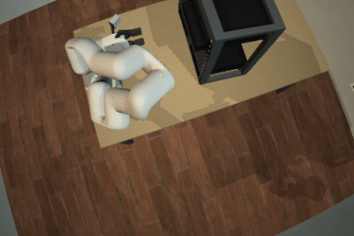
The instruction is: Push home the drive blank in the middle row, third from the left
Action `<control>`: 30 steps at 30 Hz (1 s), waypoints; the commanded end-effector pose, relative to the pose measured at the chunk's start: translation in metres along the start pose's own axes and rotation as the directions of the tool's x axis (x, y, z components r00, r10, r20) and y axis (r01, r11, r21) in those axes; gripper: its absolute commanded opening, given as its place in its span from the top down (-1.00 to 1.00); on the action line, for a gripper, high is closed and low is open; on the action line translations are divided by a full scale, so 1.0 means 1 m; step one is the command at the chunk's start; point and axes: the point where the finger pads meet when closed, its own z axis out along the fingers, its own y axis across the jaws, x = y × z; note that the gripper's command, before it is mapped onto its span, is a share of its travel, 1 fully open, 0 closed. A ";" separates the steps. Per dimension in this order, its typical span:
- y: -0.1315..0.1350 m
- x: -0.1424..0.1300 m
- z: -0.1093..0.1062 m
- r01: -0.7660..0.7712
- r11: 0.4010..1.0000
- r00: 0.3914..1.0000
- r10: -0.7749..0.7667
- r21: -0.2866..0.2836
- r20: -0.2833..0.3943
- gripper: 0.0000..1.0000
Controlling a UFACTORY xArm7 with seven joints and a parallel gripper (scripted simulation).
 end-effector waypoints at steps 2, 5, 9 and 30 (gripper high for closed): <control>0.001 0.000 0.000 -0.003 1.000 1.000 0.003 0.000 0.001 -1.00; 0.001 0.000 0.000 -0.003 1.000 1.000 0.003 0.000 0.001 -1.00; 0.001 0.000 0.000 -0.003 1.000 1.000 0.003 0.000 0.001 -1.00; 0.002 0.014 0.056 -0.002 1.000 1.000 0.002 0.000 -0.001 -1.00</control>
